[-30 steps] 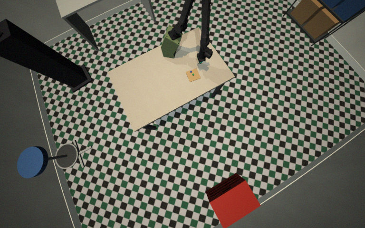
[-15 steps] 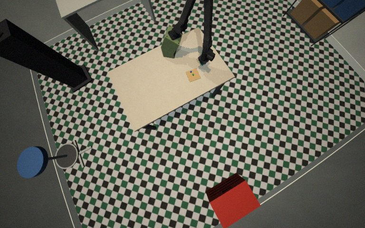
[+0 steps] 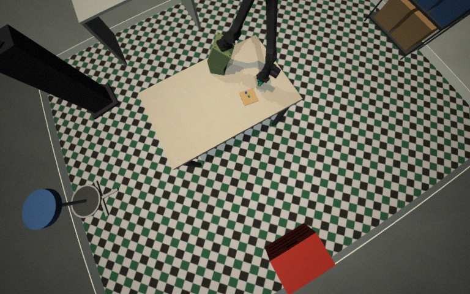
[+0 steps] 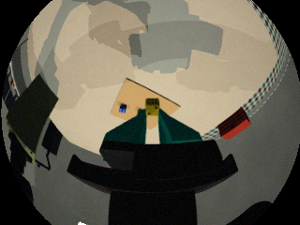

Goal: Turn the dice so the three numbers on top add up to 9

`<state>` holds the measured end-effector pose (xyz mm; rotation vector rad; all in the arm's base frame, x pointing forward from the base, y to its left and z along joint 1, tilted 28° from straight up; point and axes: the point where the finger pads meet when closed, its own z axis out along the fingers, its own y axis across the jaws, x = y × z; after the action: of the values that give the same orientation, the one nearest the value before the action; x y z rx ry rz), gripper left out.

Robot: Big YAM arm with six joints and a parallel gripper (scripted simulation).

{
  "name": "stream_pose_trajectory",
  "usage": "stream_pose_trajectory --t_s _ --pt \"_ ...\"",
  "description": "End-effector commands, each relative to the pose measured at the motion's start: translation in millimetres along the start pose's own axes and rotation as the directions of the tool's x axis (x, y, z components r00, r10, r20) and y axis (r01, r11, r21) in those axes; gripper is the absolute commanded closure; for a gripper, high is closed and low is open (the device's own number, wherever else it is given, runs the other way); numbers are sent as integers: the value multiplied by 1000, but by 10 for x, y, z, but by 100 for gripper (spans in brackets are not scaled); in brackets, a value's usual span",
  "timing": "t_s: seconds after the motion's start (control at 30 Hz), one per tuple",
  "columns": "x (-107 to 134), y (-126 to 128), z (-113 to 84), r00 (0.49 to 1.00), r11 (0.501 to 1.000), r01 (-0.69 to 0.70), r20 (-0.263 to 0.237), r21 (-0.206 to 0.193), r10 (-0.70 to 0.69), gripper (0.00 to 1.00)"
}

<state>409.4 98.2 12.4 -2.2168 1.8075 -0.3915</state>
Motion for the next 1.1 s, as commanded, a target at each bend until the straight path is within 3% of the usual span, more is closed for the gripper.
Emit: stream_pose_trajectory --t_s 0.0,0.13,0.2,0.27,0.33,0.5,0.63,1.07 --pt "-106 -51 14 991 999 -46 -128 -23 43 89" --pt "-116 -61 -71 909 999 -41 -415 15 43 89" --pt "-140 -91 -141 862 999 -23 -506 49 45 89" --pt "-160 -114 -189 831 997 -9 -554 73 48 89" --pt "-133 -172 -299 823 994 -16 -563 105 72 89" --pt "-57 -138 -296 819 994 -30 -567 101 82 89" --pt "-187 -136 -162 825 995 -7 -561 97 61 89" --pt "-230 -169 148 823 995 -17 -564 98 70 89"
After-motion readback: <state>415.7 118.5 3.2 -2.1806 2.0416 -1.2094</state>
